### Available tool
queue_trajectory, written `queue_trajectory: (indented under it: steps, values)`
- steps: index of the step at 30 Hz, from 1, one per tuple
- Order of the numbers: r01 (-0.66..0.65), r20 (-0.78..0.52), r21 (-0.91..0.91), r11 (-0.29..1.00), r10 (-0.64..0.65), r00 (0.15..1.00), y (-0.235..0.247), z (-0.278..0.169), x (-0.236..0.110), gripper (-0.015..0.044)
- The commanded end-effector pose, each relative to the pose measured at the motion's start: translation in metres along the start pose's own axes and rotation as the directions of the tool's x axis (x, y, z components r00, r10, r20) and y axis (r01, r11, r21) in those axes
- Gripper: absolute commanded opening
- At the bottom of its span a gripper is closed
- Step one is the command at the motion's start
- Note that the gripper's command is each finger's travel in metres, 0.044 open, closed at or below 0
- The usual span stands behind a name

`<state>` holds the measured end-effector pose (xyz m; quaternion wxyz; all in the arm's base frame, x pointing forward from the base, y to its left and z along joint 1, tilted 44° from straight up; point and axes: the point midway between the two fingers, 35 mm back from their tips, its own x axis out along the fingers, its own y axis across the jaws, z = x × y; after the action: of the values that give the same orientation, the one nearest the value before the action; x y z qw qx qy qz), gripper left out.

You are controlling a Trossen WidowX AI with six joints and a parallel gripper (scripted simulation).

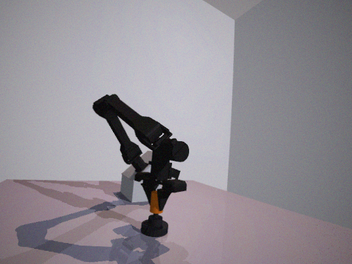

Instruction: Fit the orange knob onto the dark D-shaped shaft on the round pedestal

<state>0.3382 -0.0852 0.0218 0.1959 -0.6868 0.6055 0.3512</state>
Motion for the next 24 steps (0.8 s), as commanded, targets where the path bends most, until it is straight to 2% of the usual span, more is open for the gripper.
queue_trajectory:
  steps: [1,7,12,24]
  values:
    - [0.001,-0.001,-0.002,1.0,-0.001,1.0,-0.0001,-0.0003,-0.0008,0.0]
    - [0.001,-0.001,-0.027,1.0,-0.001,1.0,-0.0005,-0.0011,-0.0041,0.0]
    - [0.001,-0.001,-0.199,0.98,-0.001,1.0,-0.0016,-0.0015,-0.0034,0.0]
    - [0.0,-0.001,-0.21,0.978,-0.001,1.0,-0.0001,-0.0002,-0.0016,0.0]
